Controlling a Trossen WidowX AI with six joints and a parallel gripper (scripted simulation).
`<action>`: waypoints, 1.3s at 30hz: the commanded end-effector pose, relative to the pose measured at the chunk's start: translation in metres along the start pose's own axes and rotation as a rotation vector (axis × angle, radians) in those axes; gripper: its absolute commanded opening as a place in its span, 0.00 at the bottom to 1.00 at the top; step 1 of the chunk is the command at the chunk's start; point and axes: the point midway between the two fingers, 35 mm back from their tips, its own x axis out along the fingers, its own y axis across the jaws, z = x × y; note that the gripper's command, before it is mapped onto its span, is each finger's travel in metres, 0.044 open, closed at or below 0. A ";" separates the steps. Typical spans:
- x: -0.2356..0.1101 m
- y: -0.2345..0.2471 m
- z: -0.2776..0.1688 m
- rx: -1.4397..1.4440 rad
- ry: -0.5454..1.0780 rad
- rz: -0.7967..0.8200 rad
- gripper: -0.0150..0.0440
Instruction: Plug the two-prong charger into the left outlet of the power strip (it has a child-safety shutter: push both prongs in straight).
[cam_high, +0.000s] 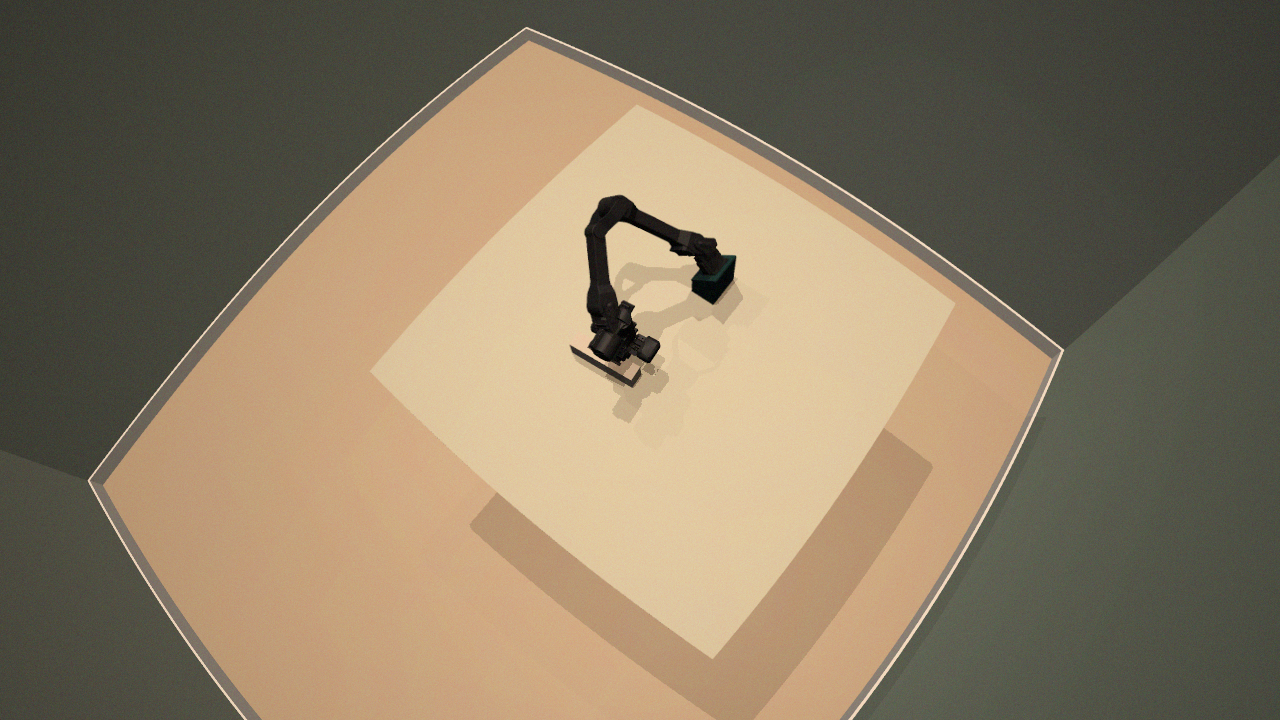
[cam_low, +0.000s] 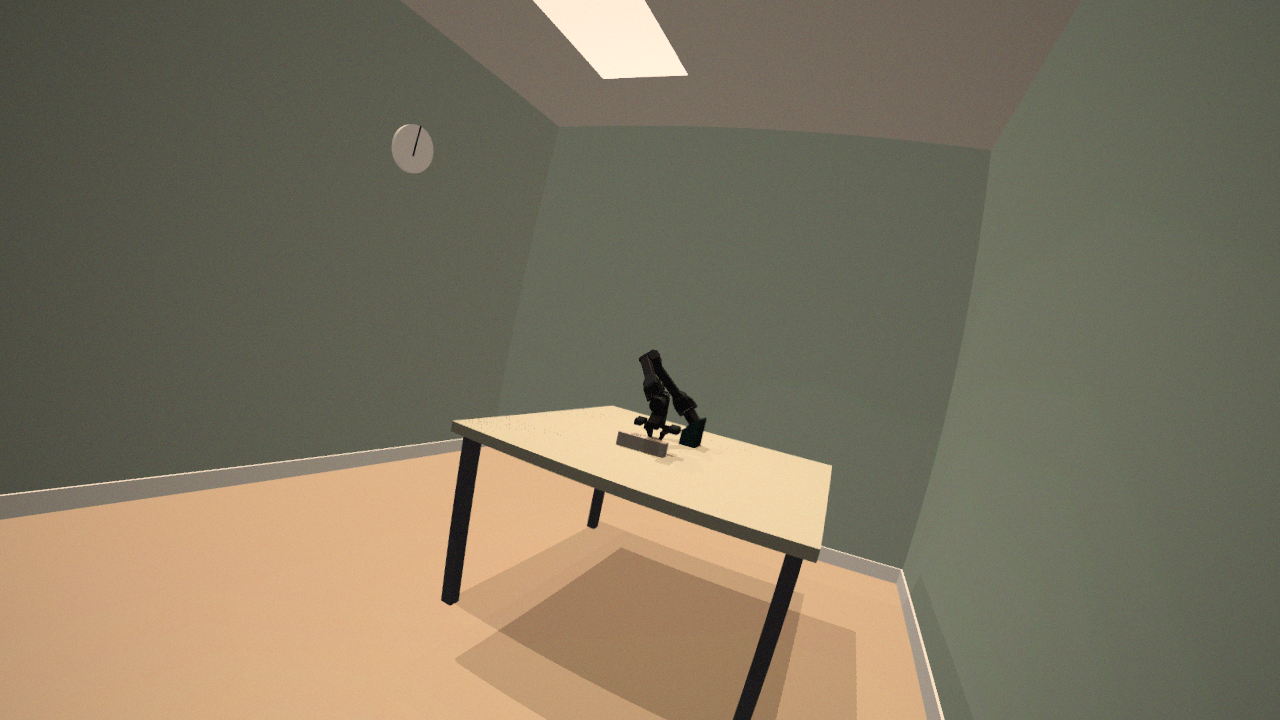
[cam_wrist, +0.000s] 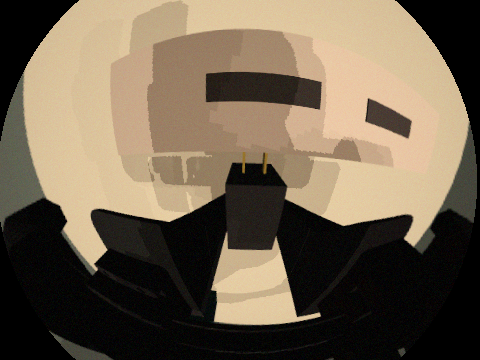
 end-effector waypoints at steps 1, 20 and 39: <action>-0.001 -0.001 0.001 0.003 -0.001 -0.006 0.25; -0.001 -0.001 0.004 0.003 -0.001 -0.006 0.25; -0.001 -0.002 0.009 0.003 -0.001 -0.006 0.25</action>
